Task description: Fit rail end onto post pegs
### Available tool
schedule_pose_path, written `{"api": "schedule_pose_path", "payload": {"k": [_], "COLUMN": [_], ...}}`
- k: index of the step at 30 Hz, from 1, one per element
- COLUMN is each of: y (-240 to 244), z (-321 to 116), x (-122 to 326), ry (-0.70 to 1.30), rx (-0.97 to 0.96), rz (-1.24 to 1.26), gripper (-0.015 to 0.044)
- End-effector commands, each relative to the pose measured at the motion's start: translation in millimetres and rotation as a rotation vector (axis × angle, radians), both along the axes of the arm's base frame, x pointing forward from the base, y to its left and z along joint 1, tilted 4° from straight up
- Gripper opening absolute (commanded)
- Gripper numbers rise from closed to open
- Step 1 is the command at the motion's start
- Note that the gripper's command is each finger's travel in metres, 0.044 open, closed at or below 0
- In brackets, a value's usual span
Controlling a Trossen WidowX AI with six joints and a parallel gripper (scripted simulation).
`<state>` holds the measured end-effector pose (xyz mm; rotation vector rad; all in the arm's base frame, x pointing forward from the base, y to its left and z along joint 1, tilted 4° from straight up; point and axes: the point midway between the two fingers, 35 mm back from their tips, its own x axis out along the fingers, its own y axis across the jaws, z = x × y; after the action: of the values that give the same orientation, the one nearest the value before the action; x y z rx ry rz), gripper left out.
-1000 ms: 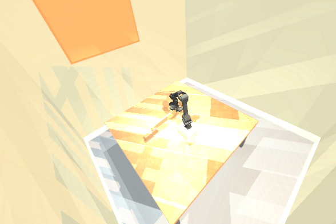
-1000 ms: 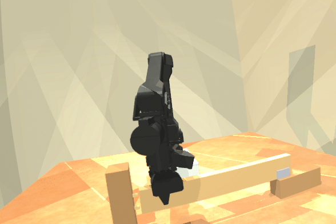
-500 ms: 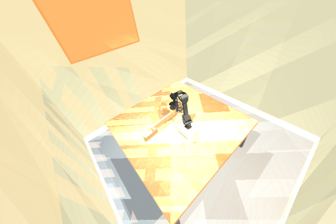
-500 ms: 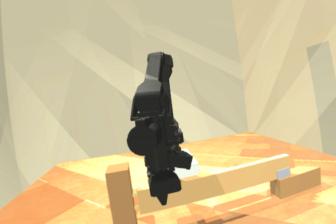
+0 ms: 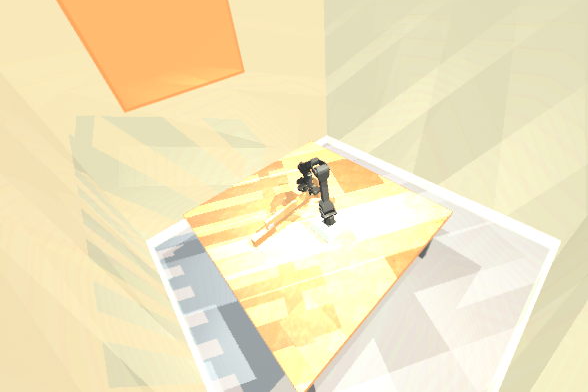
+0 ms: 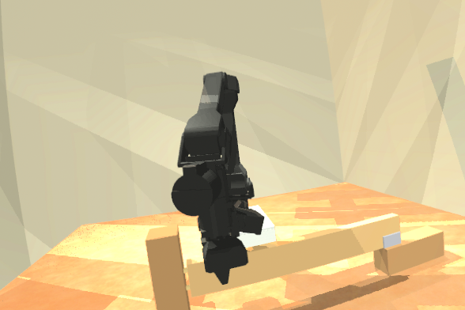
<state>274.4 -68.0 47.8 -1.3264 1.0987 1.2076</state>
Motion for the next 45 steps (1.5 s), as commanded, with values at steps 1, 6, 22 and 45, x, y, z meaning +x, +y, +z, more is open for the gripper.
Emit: {"api": "schedule_pose_path", "payload": {"k": [1,6,22,45], "y": [-2.7,-4.3,-9.4,-5.2], "z": [0.7,0.5,0.0,1.3], "x": [0.9,1.1,1.7,0.5], "ry": [-0.002,-0.002,-0.002,0.0], "rx": [-0.004,-0.004,-0.005,0.0], "rz": [0.002,0.002,0.002,0.0], "gripper": [0.0,0.0,0.0,0.044]}}
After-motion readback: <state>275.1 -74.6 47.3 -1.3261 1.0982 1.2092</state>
